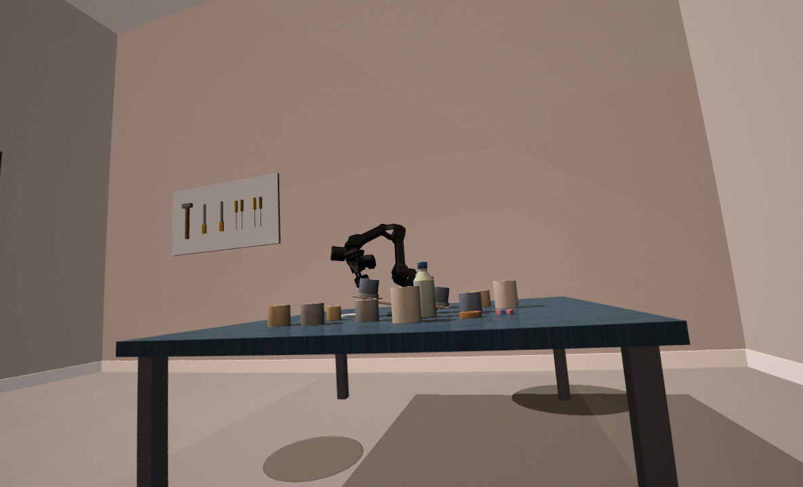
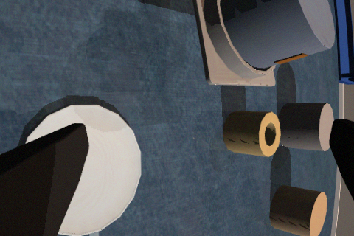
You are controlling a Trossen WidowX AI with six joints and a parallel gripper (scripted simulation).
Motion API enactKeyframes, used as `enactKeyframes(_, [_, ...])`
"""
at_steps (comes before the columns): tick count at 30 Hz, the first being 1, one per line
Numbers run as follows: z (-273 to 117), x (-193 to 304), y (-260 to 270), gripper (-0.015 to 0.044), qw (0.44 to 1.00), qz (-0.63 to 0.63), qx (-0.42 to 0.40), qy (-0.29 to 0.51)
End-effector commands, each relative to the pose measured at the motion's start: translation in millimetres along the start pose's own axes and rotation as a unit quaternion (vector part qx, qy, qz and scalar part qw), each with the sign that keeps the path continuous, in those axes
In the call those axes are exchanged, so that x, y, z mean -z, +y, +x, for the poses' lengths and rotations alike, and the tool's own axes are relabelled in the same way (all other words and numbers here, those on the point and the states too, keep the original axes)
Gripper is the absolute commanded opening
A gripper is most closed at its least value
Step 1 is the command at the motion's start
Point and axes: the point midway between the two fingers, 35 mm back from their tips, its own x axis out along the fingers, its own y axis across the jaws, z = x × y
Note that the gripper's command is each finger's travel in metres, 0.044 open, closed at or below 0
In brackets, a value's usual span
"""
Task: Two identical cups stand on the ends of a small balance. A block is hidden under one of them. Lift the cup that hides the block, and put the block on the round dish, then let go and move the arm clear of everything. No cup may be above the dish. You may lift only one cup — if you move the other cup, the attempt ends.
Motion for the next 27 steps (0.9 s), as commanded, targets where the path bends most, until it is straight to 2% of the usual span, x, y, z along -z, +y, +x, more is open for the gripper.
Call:
enactKeyframes(1, [8.9, -9.3, -1.1, 0.044, 0.998, 0.056, -0.021, -0.025])
enactKeyframes(15, [34.6, -47.8, -12.1, 0.044, 0.96, 0.25, -0.109, -0.069])
enactKeyframes(27, [48.3, -81.3, -17.9, 0.044, 0.908, 0.369, -0.193, -0.034])
